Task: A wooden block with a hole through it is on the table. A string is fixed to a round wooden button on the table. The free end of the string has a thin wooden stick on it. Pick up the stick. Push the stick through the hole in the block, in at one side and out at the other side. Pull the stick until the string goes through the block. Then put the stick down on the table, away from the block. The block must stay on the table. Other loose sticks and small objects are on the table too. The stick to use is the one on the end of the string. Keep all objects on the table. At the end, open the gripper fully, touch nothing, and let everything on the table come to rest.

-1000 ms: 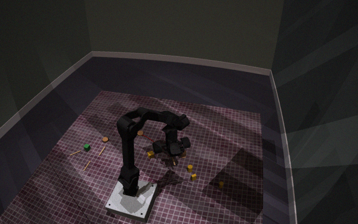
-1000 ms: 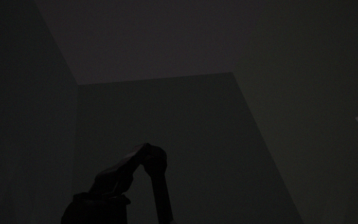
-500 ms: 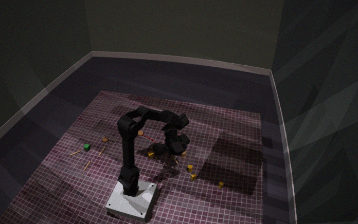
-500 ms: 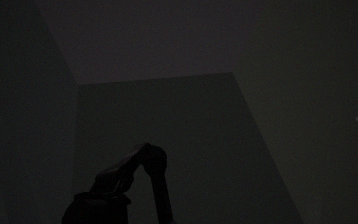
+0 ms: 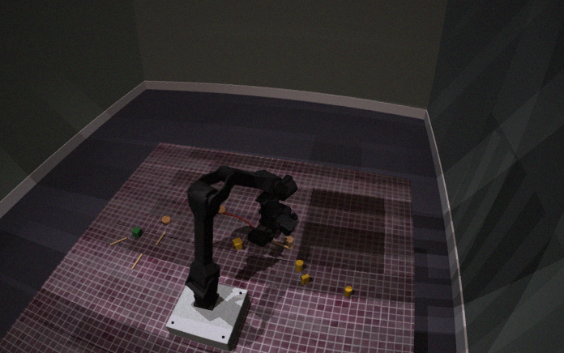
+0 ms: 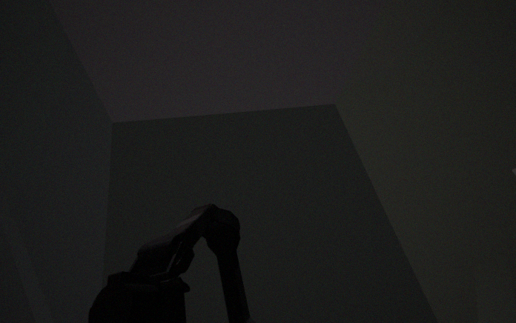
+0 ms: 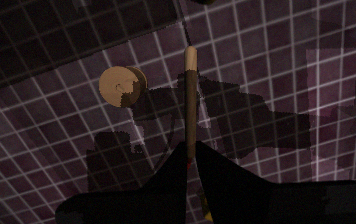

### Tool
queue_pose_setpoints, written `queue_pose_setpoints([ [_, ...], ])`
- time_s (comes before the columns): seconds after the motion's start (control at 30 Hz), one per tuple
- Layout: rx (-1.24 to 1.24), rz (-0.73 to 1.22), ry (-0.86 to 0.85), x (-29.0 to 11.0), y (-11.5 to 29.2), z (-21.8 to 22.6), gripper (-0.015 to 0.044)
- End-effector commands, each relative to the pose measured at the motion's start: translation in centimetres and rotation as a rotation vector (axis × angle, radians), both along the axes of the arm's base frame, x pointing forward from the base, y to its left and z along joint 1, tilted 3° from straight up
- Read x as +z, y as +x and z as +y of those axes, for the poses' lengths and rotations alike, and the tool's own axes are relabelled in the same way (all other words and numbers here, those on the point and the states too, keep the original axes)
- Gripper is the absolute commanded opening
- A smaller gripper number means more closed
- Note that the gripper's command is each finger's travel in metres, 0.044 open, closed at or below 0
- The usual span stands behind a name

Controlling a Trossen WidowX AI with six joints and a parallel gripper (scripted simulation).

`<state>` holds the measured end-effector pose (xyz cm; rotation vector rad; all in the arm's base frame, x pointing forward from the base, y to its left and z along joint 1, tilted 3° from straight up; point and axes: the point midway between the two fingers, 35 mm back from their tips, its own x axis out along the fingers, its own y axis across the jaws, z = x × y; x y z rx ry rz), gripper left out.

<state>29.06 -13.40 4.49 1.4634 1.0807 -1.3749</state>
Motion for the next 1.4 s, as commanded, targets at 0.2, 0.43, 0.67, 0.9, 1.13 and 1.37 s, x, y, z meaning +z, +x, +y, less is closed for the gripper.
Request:
queue_pose_setpoints([
  [0.2, 0.365, -0.021, -0.017, 0.3, 1.3, 0.2, 0.0],
  [0.43, 0.625, -0.032, -0.026, 0.4, 2.1, 0.5, 0.0],
  [0.67, 0.883, -0.044, -0.034, 0.4, 2.8, 0.7, 0.0],
  [0.9, 1.141, -0.055, -0.043, 0.5, 3.5, 0.9, 0.0],
  [1.13, 1.398, -0.066, -0.052, 0.6, 4.2, 1.1, 0.0],
  [1.37, 1.656, -0.077, -0.061, 0.6, 4.9, 1.4, 0.0],
])
